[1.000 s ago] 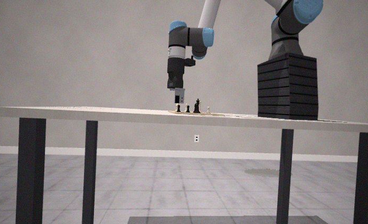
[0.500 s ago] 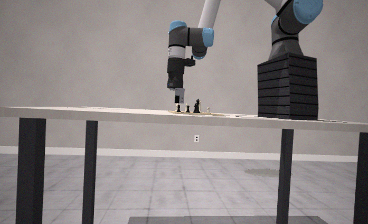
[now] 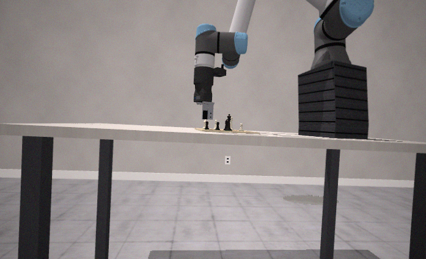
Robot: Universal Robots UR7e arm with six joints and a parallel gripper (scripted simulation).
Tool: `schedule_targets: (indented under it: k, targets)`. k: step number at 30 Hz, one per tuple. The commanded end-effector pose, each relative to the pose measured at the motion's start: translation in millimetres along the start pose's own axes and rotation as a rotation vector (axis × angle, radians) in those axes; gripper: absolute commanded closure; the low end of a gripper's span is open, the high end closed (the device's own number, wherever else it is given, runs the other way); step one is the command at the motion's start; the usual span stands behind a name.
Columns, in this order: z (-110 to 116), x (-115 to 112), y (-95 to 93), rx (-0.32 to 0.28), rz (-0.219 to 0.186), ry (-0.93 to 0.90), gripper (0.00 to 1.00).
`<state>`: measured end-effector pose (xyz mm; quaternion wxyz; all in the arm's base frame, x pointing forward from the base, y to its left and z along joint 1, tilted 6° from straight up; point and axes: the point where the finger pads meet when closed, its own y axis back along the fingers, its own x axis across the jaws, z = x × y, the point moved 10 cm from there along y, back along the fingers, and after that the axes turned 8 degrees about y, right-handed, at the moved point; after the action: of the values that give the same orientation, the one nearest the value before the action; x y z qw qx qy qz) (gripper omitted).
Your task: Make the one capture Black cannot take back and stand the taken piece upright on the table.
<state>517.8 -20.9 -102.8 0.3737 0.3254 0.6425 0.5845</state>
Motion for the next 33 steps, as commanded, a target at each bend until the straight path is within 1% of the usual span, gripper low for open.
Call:
schedule_targets:
  k: [1, 10, 12, 21, 33]
  targets:
    - [0.3, -0.3, -0.5, -0.001, -0.001, 0.0, 0.32]
    - [0.3, -0.3, -13.9, -0.001, -0.001, 0.0, 0.32]
    - [0.3, -0.3, -13.9, -0.001, -0.001, 0.0, 0.32]
    - [0.4, -0.3, -29.7, -0.001, -0.001, 0.0, 0.32]
    - [0.4, -0.3, -32.6, -0.001, -0.001, 0.0, 0.32]
